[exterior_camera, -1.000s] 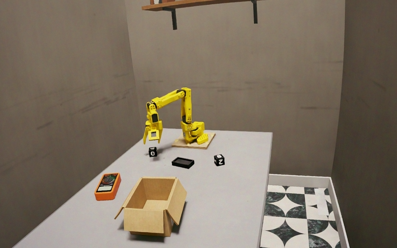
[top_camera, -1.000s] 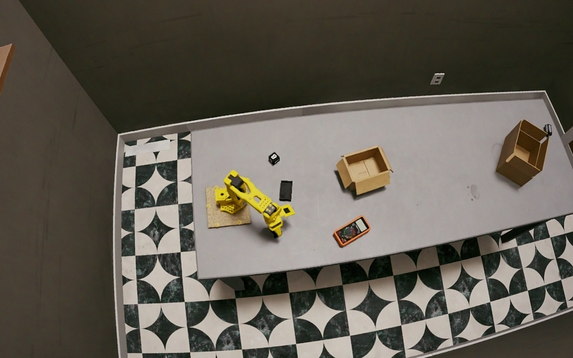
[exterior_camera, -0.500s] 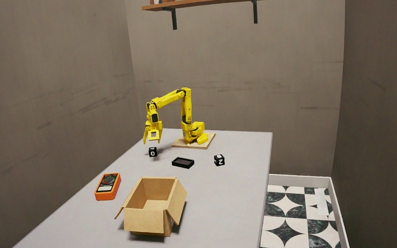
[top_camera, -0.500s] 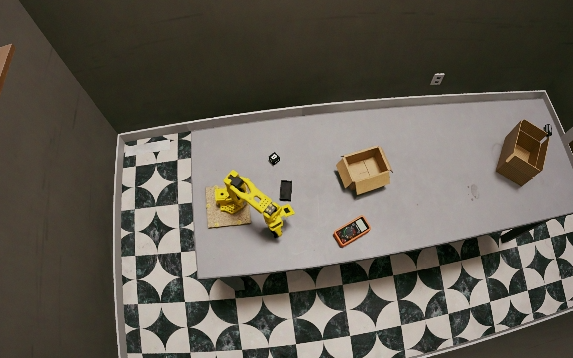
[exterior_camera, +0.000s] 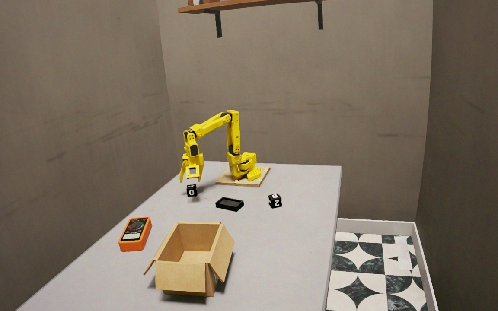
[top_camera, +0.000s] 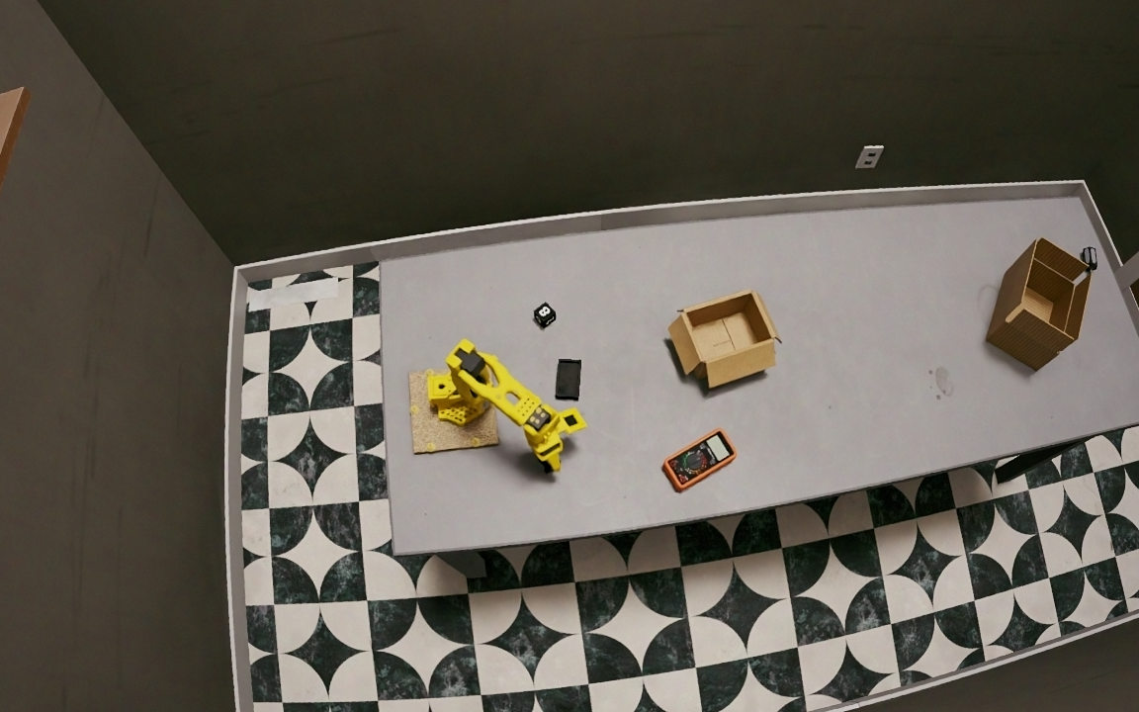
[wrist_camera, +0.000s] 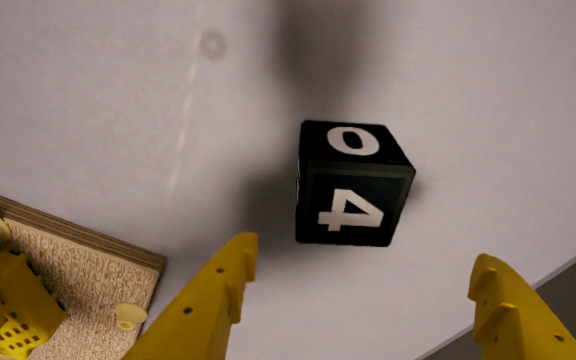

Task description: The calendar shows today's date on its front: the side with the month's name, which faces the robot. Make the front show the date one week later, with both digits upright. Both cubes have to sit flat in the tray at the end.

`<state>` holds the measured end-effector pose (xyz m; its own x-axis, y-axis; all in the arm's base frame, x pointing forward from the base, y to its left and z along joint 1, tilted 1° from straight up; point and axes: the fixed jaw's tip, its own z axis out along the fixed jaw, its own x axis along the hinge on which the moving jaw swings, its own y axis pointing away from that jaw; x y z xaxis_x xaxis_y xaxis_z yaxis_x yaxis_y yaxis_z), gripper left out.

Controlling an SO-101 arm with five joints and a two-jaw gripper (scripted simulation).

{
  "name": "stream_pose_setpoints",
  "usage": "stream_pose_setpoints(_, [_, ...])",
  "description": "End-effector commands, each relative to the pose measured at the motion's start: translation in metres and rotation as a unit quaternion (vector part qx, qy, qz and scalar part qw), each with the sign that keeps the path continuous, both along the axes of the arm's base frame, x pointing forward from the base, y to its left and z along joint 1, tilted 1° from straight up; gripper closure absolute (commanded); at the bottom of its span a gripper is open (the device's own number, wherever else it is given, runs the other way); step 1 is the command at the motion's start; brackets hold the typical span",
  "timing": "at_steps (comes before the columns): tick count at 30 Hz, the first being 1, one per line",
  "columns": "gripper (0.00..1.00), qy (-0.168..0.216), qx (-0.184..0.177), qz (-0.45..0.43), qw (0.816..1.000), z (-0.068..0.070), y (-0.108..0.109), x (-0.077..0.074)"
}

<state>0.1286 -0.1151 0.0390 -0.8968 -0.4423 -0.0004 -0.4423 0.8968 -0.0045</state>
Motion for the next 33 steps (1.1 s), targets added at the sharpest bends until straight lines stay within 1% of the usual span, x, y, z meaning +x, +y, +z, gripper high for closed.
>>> stream_pose_setpoints(1, [0.65, 0.006, 0.006, -0.001, 1.000, -0.007, 0.003, 0.000])
stream_pose_setpoints(14, [0.65, 0.006, 0.006, -0.001, 1.000, -0.027, 0.003, -0.001])
stream_pose_setpoints(16, [0.65, 0.006, 0.006, -0.001, 1.000, -0.027, 0.003, -0.001])
stream_pose_setpoints(24, [0.65, 0.006, 0.006, -0.001, 1.000, -0.034, 0.004, -0.001])
stream_pose_setpoints(33, [0.65, 0.006, 0.006, -0.001, 1.000, -0.035, 0.004, -0.001])
